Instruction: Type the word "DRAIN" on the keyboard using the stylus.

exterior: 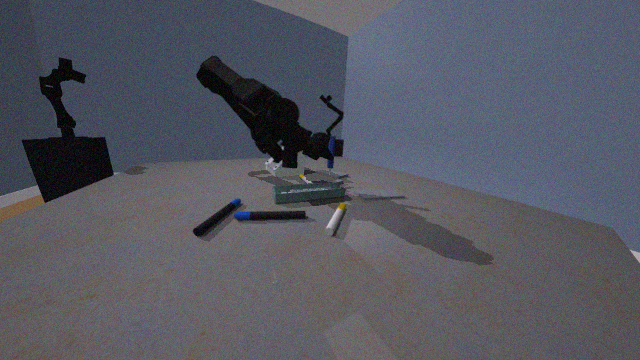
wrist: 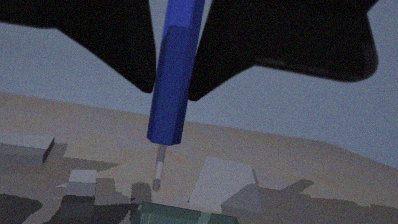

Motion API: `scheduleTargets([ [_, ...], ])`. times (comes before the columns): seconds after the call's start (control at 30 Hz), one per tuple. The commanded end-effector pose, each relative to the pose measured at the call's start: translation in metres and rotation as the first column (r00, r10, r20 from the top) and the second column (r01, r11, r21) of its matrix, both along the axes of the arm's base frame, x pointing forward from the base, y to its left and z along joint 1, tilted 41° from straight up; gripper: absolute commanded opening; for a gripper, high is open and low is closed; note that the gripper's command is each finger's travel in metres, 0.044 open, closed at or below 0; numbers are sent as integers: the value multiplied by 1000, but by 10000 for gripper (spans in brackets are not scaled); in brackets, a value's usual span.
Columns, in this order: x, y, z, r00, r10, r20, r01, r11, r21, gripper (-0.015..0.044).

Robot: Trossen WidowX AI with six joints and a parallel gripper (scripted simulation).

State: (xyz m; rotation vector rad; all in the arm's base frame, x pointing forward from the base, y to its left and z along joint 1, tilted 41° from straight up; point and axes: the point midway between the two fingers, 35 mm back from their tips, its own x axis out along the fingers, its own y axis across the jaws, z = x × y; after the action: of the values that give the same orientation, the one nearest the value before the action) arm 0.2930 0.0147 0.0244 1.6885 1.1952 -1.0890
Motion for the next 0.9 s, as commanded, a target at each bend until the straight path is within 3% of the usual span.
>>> scheduleTargets([
  [0.0, 1, -7, 6, 1000, 1, 2, -1, 1000, -2, 0],
  [0.67, -18, -97, 92, 1000, -3, 6, 3, 1000, -9, 0],
  [0.87, -19, -99, 95, 1000, -3, 7, 3, 1000, -9, 0],
])
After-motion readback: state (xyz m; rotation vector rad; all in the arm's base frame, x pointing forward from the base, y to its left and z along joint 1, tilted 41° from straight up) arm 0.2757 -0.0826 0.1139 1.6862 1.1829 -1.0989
